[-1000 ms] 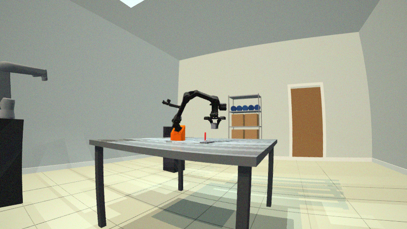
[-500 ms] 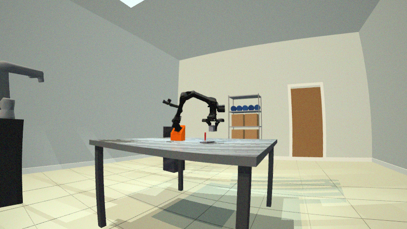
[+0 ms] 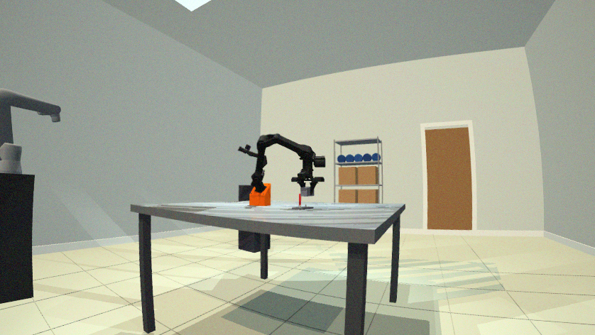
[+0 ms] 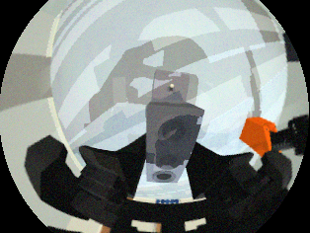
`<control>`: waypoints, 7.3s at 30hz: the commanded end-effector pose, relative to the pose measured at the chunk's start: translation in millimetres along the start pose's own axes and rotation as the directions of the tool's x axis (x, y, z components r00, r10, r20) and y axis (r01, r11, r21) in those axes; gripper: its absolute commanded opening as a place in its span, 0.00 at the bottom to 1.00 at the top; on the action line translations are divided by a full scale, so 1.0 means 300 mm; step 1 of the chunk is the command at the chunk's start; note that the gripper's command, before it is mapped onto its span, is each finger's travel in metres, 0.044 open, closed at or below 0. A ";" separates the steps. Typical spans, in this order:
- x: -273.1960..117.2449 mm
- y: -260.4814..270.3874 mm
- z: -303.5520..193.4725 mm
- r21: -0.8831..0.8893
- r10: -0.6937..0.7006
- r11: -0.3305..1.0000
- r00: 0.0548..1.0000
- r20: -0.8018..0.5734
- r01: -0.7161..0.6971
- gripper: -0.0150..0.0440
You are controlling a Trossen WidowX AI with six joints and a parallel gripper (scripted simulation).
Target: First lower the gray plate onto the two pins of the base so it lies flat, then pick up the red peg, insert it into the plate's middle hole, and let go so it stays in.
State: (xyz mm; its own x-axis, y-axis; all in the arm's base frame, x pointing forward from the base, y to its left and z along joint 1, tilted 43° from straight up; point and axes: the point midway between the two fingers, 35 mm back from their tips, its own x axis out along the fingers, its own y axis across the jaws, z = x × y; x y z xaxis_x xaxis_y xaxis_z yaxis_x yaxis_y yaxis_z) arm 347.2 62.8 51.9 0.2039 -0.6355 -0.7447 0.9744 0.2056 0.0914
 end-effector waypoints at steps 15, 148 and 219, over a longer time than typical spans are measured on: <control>0.055 -0.030 0.126 0.067 0.007 0.998 1.000 0.023 -0.008 0.25; -0.008 -0.411 -0.471 -0.468 0.002 0.884 1.000 0.010 0.003 1.00; 0.054 -0.403 -0.474 -0.469 0.003 0.883 1.000 0.009 0.002 0.25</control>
State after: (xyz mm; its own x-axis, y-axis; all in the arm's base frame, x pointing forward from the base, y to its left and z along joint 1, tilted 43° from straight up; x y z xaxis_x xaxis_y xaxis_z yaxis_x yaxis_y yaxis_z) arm 218.7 123.4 -72.3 0.2009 -0.6518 -0.7313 0.8141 0.5263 -0.2454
